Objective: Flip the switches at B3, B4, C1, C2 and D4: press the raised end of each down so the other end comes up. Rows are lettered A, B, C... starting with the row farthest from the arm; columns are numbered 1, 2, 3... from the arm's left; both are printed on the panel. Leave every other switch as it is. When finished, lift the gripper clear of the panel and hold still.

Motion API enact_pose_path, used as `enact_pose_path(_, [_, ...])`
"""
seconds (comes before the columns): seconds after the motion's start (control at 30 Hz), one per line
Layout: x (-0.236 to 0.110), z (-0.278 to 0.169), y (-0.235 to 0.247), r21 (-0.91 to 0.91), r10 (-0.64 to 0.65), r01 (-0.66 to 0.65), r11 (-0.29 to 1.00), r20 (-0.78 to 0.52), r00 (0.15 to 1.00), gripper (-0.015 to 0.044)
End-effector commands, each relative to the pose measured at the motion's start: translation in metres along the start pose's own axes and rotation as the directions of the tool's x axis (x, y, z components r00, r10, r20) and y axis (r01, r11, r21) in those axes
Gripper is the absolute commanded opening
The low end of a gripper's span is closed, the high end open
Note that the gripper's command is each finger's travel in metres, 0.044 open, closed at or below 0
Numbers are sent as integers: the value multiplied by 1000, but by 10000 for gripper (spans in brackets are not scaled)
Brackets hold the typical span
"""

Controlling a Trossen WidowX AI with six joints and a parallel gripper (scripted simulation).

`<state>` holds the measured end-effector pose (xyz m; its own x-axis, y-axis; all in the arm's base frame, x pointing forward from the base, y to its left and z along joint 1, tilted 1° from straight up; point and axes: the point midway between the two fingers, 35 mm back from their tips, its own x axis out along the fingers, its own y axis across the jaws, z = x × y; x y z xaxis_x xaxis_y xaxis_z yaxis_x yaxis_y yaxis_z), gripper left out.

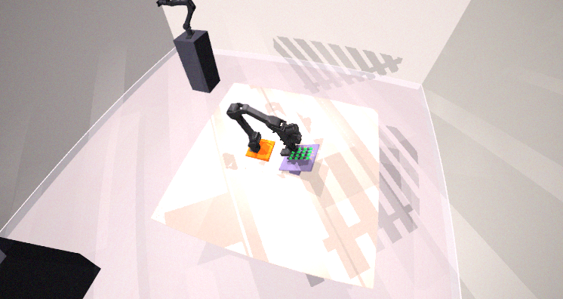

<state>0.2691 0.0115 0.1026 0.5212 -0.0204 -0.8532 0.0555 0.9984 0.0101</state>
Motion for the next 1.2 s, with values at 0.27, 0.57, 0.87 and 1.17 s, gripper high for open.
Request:
enact_pose_path(0.27, [2, 0, 0, -3, 3, -3, 1000, 1, 1000, 0])
enact_pose_path(0.57, [-63, 2, 0, -3, 3, -3, 1000, -28, 1000, 0])
enact_pose_path(0.87, [-63, -29, -40, -5, 0, 0, 1000, -33, 999, 0])
enact_pose_path(1.17, [-36, -39, -49, -5, -1, 1, 1000, -9, 1000, 0])
